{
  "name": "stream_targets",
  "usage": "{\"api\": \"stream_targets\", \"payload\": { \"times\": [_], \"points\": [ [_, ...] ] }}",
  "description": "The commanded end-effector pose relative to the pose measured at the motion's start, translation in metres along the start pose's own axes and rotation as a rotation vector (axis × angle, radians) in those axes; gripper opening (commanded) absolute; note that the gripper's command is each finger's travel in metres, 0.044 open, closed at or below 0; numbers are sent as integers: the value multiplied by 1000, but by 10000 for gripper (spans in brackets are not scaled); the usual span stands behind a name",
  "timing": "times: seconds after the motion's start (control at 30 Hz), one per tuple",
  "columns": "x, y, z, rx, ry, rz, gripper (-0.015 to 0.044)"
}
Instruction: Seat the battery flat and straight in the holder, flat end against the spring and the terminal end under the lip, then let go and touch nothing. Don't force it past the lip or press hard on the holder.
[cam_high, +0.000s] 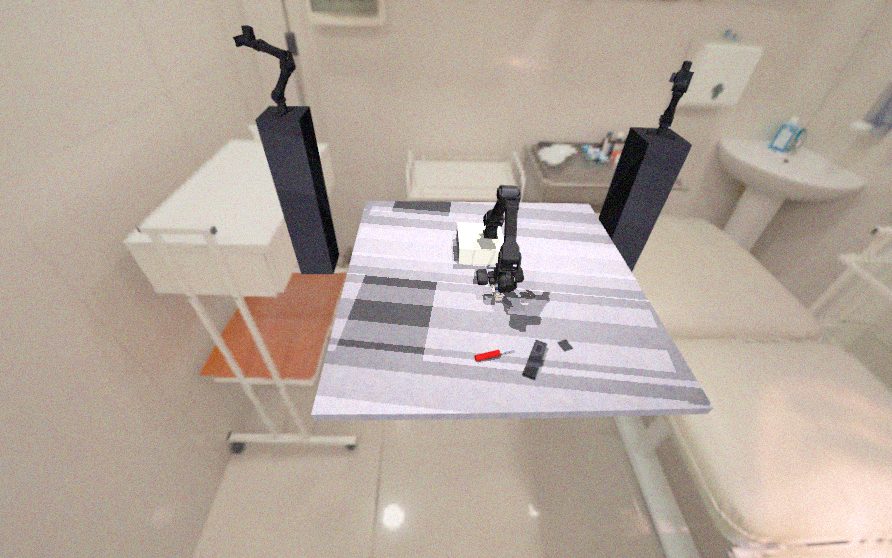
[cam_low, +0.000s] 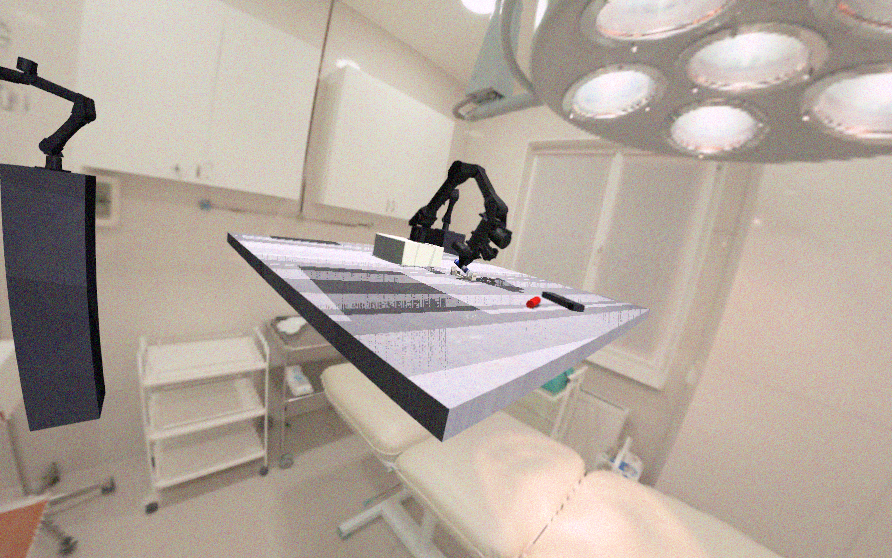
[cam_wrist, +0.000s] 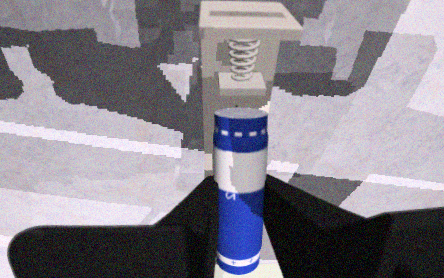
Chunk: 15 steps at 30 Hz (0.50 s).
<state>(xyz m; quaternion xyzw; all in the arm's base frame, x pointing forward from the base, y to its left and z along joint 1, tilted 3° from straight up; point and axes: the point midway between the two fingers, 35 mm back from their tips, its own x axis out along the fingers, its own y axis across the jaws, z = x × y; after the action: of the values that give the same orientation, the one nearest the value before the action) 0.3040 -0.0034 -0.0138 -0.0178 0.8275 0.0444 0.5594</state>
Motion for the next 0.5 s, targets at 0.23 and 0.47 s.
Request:
{"api": "stream_targets", "payload": {
  "times": [0.23,0.47],
  "points": [
    [2,0,5,6,67,-2,64],
    [4,0,7,6,96,-1,64]
  ]
}}
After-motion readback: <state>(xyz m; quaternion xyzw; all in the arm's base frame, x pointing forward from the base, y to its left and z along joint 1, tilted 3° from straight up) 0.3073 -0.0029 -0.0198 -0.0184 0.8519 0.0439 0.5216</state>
